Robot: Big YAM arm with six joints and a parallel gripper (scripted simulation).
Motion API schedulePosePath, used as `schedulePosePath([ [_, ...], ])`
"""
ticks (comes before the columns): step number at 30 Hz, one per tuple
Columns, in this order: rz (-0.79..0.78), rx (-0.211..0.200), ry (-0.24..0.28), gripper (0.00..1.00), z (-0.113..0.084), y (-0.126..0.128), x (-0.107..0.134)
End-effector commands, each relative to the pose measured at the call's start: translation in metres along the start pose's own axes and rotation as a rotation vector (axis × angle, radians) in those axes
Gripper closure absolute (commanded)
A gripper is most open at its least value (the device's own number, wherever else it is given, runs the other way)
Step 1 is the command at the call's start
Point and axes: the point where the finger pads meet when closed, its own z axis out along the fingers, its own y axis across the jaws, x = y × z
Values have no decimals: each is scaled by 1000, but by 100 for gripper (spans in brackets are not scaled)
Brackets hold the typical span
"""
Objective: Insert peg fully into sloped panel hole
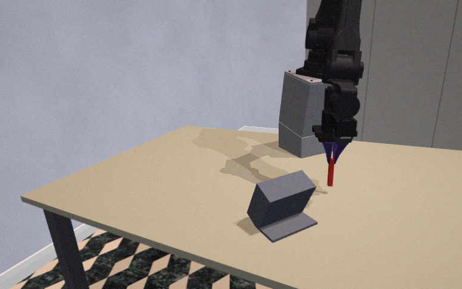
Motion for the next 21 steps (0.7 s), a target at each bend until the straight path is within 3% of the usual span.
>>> schedulePosePath([
  [1,3,3,-40,100,-33,-3,-13],
  [4,3,3,-40,100,-45,-3,-13],
  [15,3,3,-40,100,-60,-3,-12],
  [16,2,0,-22,100,-46,2,-10],
  [21,23,-17,-27,100,-41,-5,-15],
])
